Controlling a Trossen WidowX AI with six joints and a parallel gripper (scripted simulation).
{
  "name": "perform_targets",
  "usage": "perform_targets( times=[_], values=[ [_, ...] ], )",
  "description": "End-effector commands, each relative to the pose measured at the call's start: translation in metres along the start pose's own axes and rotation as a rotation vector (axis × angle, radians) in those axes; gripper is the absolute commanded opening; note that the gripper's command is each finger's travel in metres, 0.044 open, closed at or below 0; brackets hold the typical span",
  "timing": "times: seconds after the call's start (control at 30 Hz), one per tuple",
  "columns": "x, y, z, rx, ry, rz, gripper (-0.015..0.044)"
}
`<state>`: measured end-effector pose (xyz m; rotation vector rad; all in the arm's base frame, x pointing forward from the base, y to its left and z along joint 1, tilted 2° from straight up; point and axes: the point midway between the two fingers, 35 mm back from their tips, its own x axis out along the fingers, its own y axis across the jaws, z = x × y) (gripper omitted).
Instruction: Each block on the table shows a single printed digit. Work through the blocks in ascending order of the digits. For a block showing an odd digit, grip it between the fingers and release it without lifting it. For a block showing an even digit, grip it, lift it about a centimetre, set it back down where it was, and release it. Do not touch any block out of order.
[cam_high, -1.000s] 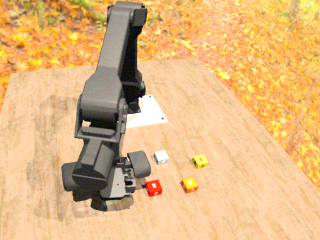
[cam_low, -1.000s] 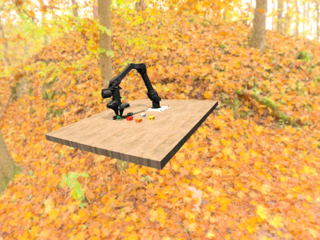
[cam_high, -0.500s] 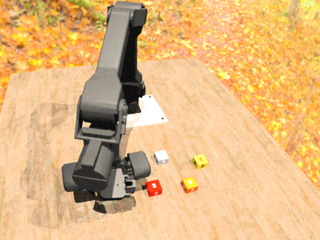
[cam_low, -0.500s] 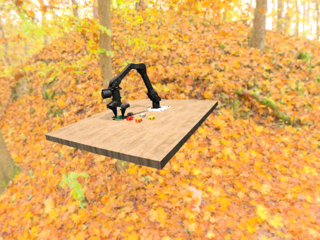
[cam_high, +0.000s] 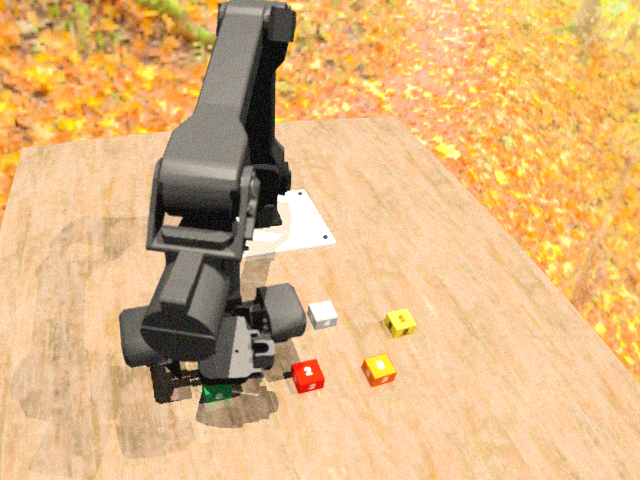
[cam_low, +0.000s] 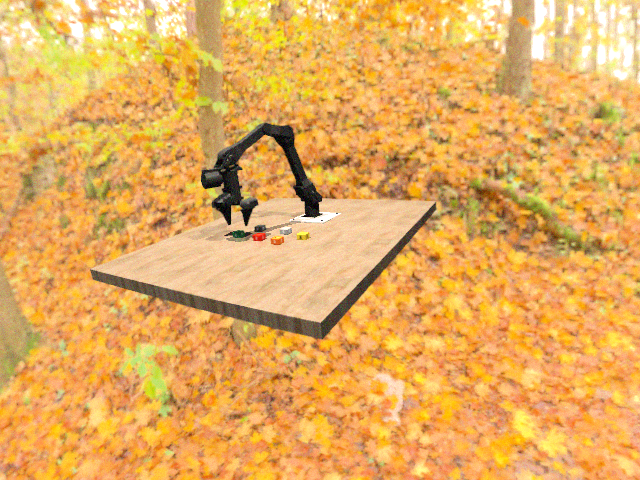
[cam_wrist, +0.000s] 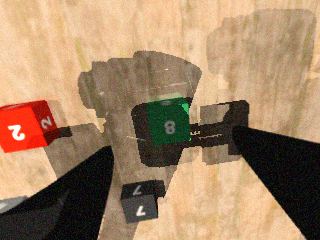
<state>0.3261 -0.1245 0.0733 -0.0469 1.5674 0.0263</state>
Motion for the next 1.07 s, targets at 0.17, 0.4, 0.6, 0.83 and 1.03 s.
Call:
perform_targets(
  times=[0.17,0.4,0.6,0.83,1.03],
  values=[
    [-0.023,0.081,0.020,0.009,-0.043,0.010,0.0400],
    [-0.047,0.186,0.013,0.004,-0.028,0.027,0.0400],
    [-0.069,0.273,-0.021,0.000,-0.010,0.034,0.0400],
    [-0.088,0.338,-0.072,-0.004,0.008,0.033,0.0400],
    [-0.089,0.340,-0.075,-0.004,0.008,0.033,0.0400]
  ],
)
